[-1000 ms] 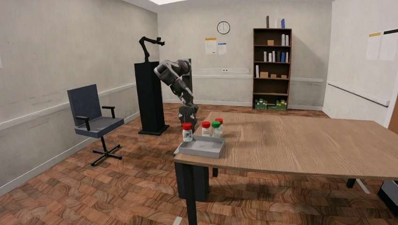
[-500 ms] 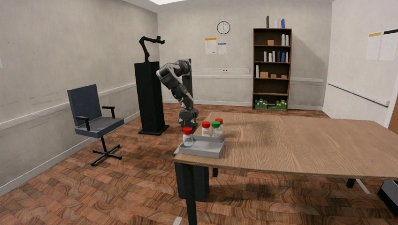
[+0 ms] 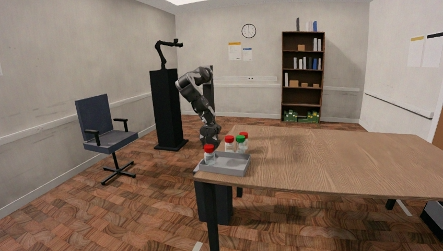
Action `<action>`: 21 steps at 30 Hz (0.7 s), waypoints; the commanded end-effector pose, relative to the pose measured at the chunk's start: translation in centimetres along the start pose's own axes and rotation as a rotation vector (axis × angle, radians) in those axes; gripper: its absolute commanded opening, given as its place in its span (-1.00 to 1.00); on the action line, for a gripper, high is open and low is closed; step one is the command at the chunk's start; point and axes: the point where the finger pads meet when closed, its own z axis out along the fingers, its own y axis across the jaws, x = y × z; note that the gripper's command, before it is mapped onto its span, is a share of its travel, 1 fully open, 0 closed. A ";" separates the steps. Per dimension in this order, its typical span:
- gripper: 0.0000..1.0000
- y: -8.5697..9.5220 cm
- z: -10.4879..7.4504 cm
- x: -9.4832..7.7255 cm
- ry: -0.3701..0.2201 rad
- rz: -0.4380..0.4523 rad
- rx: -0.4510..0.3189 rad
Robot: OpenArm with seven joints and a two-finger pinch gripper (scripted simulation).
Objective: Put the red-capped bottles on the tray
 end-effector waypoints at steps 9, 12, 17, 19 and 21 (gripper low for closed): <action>-1.00 0.1 0.5 -0.2 -0.006 0.005 -0.009; -1.00 0.1 0.5 -0.2 -0.006 0.005 -0.009; -1.00 0.1 0.5 -0.1 -0.004 0.003 -0.006; -1.00 0.1 0.5 -0.1 -0.004 0.003 -0.006; -1.00 0.1 0.5 -0.1 -0.004 0.003 -0.006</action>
